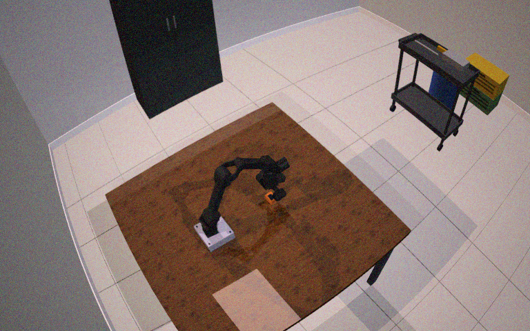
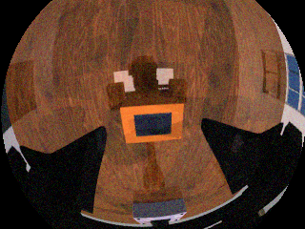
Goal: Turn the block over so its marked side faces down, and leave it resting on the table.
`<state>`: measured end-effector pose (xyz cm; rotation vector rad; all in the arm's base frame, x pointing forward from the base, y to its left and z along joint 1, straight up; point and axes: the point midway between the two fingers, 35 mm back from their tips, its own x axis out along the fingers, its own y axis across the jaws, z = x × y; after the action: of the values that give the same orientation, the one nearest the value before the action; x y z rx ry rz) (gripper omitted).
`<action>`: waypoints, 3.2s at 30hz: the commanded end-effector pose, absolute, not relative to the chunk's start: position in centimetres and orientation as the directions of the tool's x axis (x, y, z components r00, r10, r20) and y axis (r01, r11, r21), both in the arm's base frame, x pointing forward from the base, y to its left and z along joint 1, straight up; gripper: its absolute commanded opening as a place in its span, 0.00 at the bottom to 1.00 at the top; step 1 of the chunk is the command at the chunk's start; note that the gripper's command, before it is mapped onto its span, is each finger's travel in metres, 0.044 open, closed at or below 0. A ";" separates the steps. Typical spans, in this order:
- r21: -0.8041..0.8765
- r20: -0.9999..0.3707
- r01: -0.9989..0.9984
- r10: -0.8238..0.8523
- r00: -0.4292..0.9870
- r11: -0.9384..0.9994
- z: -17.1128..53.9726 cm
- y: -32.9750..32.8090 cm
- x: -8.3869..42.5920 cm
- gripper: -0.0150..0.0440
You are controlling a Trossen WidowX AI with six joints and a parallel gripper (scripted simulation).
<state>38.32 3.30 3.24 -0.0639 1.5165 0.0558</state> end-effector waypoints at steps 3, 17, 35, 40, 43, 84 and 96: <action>-0.004 -0.999 -0.073 -0.001 0.034 0.997 1.6 3.3 38.0 1.00; -0.004 -0.999 -0.073 -0.001 0.034 0.997 0.2 3.3 38.0 0.96; -0.004 -0.999 -0.073 -0.001 0.034 0.997 0.2 3.3 38.0 0.59; -0.004 -0.999 -0.073 -0.001 0.034 0.997 0.2 3.3 38.0 0.53; -0.004 -0.999 -0.073 -0.001 0.034 0.997 0.2 3.3 38.0 0.50; -0.004 -0.890 -0.073 0.030 0.456 0.997 2.2 3.3 37.9 0.25; -0.004 -0.832 -0.073 0.037 0.553 0.997 2.4 3.3 37.4 0.25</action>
<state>37.53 3.32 2.37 -0.0402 0.9997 0.0690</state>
